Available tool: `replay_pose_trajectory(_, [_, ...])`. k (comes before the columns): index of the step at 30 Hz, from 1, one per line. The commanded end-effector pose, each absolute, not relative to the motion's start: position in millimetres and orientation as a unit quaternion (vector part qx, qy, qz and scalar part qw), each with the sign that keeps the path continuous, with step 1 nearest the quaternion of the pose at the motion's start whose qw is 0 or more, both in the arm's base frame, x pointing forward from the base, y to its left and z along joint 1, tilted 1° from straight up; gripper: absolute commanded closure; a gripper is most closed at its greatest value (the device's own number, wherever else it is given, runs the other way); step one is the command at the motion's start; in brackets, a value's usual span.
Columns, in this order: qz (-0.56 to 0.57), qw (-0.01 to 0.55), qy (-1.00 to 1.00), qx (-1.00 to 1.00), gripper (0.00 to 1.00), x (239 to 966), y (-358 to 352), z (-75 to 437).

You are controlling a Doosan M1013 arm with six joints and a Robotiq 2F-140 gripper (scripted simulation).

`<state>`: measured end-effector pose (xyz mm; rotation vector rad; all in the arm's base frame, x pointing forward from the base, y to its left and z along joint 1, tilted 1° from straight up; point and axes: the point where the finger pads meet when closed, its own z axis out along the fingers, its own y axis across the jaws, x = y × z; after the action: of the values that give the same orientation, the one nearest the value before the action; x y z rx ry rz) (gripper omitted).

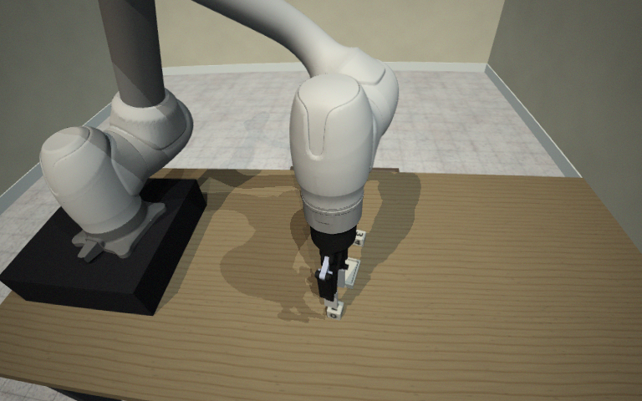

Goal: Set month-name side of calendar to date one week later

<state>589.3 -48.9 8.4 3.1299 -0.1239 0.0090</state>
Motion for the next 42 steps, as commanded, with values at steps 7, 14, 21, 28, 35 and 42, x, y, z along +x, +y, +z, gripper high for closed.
replay_pose_trajectory(7, [0.003, 0.005, -0.04, 0.999, 0.64, 589, -49, 28])
replay_pose_trajectory(14, [0.003, 0.005, -0.04, 0.999, 0.0, 589, -49, 29])
replay_pose_trajectory(21, [0.003, 0.005, -0.04, 0.999, 0.0, 589, -49, 29])
replay_pose_trajectory(28, [0.003, 0.005, -0.04, 0.999, 0.0, 589, -49, 29])
replay_pose_trajectory(35, [0.003, 0.004, -0.058, 0.998, 0.0, 590, -44, 28])
replay_pose_trajectory(42, [0.003, 0.004, -0.153, 0.988, 0.0, 597, -18, 27])
